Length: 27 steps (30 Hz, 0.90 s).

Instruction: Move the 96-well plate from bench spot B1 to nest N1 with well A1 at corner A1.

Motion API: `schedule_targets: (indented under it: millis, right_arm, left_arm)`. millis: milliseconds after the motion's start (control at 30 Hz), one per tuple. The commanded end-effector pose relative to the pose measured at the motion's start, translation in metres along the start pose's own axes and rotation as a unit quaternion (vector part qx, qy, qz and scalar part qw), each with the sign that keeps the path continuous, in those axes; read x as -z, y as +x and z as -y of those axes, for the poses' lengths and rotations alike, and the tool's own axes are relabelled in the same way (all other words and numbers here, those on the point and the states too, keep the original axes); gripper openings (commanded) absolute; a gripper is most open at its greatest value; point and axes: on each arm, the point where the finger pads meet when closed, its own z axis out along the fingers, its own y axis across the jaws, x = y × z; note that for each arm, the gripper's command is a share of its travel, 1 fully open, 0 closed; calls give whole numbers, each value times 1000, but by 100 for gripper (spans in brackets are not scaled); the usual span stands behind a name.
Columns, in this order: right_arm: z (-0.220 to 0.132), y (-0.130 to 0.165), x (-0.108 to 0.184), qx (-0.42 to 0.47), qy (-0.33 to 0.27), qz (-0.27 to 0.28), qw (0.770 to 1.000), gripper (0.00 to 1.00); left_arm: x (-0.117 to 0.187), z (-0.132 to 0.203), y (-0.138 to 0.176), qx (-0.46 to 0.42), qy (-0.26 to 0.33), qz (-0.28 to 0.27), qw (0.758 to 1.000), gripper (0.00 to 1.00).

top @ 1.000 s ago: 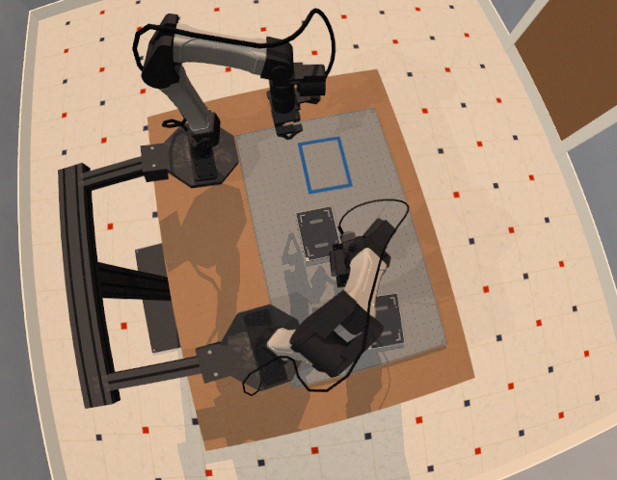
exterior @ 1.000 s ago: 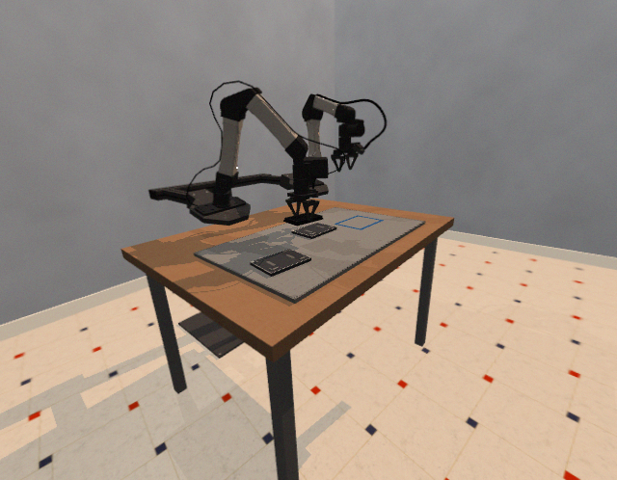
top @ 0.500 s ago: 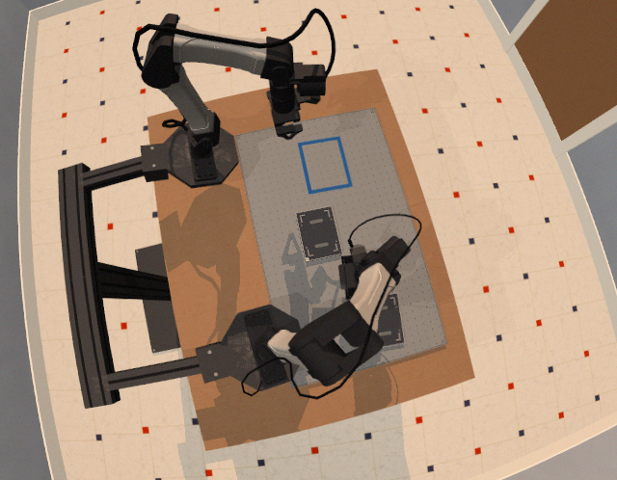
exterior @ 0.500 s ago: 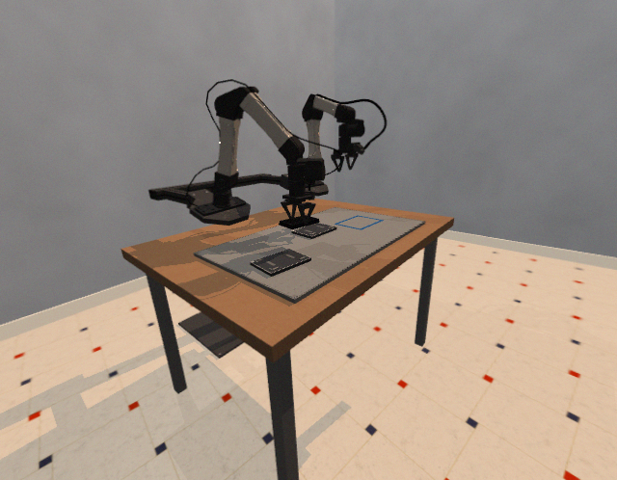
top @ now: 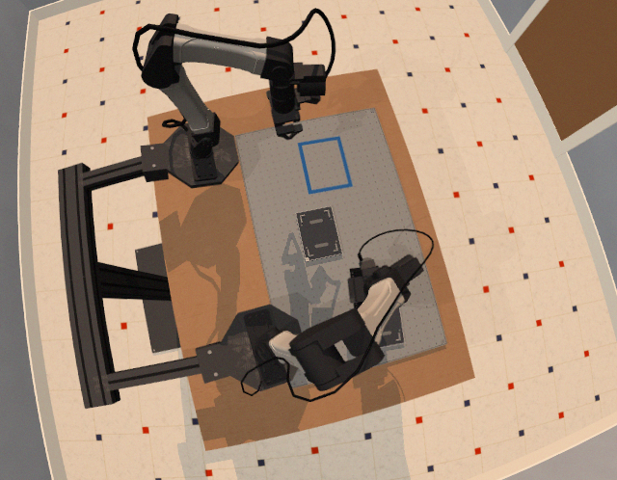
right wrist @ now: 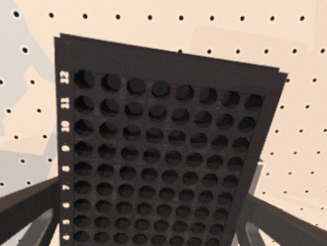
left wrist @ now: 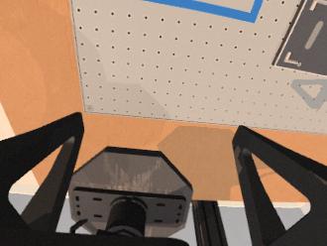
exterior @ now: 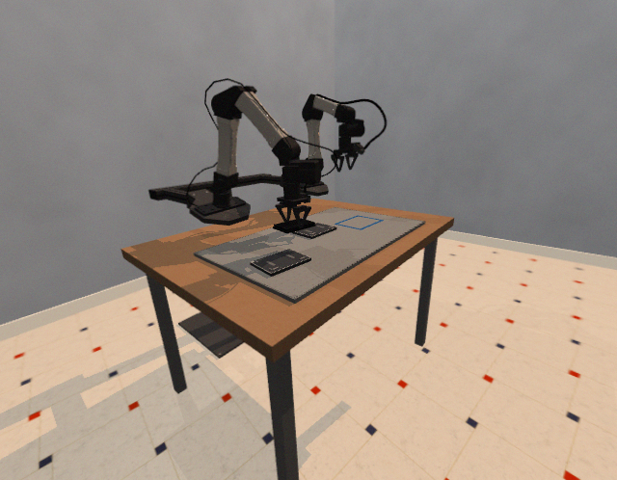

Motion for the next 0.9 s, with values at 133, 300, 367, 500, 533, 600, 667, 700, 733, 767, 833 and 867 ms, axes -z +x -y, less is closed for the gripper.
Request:
schedule_targets:
  millis: [133, 300, 367, 500, 533, 600, 667, 700, 733, 767, 833, 867]
  right_arm:
    - [15, 20, 5, 13, 2, 7, 1000, 0]
    - [18, 29, -1, 14, -6, 5, 1000, 0]
    - [20, 35, -3, 14, -10, 3, 1000, 0]
    - [26, 46, -3, 14, -10, 4, 1000, 0]
    - [28, 49, -3, 14, -10, 4, 1000, 0]
    - [31, 55, -3, 14, -10, 4, 1000, 0]
    - [34, 61, -3, 14, -10, 4, 1000, 0]
    - [36, 64, -3, 14, -10, 4, 1000, 0]
    - [38, 67, -3, 14, -10, 4, 1000, 0]
    - [39, 70, -3, 14, -10, 4, 1000, 0]
    - [39, 70, -3, 14, -10, 4, 1000, 0]
    - [41, 73, -3, 14, -10, 4, 1000, 0]
  left_arm:
    - [2, 1, 0, -3, 3, 1, 1000, 100]
    - [2, 1, 0, -3, 3, 1, 1000, 100]
    - [2, 1, 0, -3, 3, 1, 1000, 100]
    - [2, 1, 0, -3, 3, 1, 1000, 100]
    - [2, 1, 0, -3, 3, 1, 1000, 100]
    - [2, 1, 0, -3, 3, 1, 1000, 100]
    - [2, 1, 0, -3, 3, 1, 1000, 100]
    - [2, 1, 0, -3, 3, 1, 1000, 100]
    - [2, 1, 0, -3, 3, 1, 1000, 100]
    - [2, 1, 0, -3, 3, 1, 1000, 100]
    - [2, 1, 0, -3, 3, 1, 1000, 100]
    - [2, 1, 0, -3, 3, 1, 1000, 100]
